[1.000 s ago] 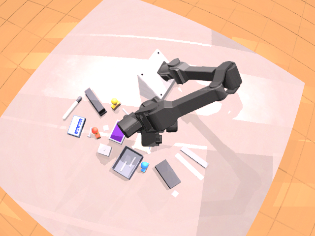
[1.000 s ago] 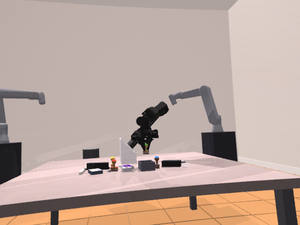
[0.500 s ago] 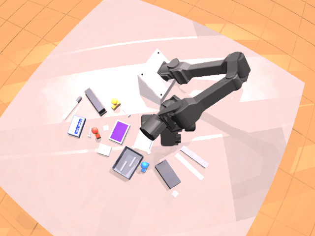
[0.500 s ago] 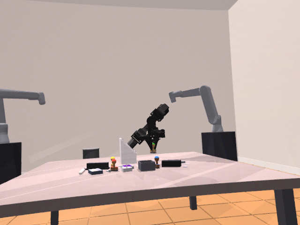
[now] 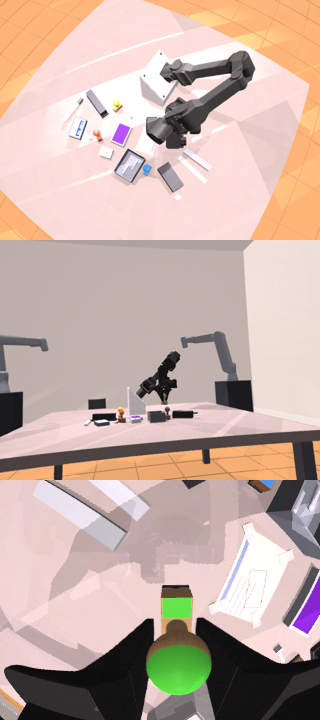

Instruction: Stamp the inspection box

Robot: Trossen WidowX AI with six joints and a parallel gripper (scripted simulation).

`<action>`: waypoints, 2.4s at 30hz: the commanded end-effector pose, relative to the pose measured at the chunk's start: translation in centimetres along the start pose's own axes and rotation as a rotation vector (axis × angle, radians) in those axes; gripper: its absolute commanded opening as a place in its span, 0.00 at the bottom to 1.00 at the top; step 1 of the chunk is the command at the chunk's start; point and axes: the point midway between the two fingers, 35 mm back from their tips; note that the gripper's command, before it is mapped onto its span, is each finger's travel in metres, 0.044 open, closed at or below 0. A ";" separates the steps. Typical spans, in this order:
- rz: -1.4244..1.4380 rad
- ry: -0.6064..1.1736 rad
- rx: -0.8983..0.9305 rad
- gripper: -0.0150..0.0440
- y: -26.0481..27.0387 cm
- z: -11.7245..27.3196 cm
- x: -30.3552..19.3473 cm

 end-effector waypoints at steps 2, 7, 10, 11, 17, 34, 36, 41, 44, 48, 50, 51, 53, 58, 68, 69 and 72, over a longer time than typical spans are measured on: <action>-0.008 0.004 0.005 0.25 0.0 -1.0 -0.2; -0.008 0.005 0.004 0.25 -0.1 -1.9 -0.2; -0.008 0.004 0.003 0.25 -0.1 -2.4 -0.1; -0.008 0.004 0.003 0.25 -0.1 -2.5 -0.1; -0.008 0.004 0.004 0.25 -0.1 -3.5 -0.1; -0.008 0.001 0.012 0.25 0.1 -6.1 -0.3; -0.008 0.001 0.012 0.25 0.1 -6.2 -0.3; 0.001 -0.003 0.007 0.30 0.1 -5.9 -0.1; 0.001 -0.003 0.007 0.43 0.1 -5.9 -0.1; 0.001 -0.003 0.007 0.61 0.1 -5.9 -0.1; 0.001 -0.003 0.007 0.70 0.1 -5.9 -0.1; 0.001 -0.003 0.007 0.71 0.1 -5.9 -0.1; 0.000 -0.003 0.005 0.71 0.0 -5.8 0.0; -0.005 0.008 -0.015 0.71 -0.6 -0.3 0.3; -0.010 0.005 0.008 0.71 0.3 5.8 -0.3; -0.010 0.005 0.008 0.71 0.3 5.8 -0.3; -0.010 0.005 0.008 0.71 0.3 5.8 -0.3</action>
Point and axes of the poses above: the point midway between the two fingers, 35 mm back from their tips, its own z axis back along the fingers, its own y axis across the jaws, x = y × z, and after that the axes turned 8 degrees about -z, right-handed
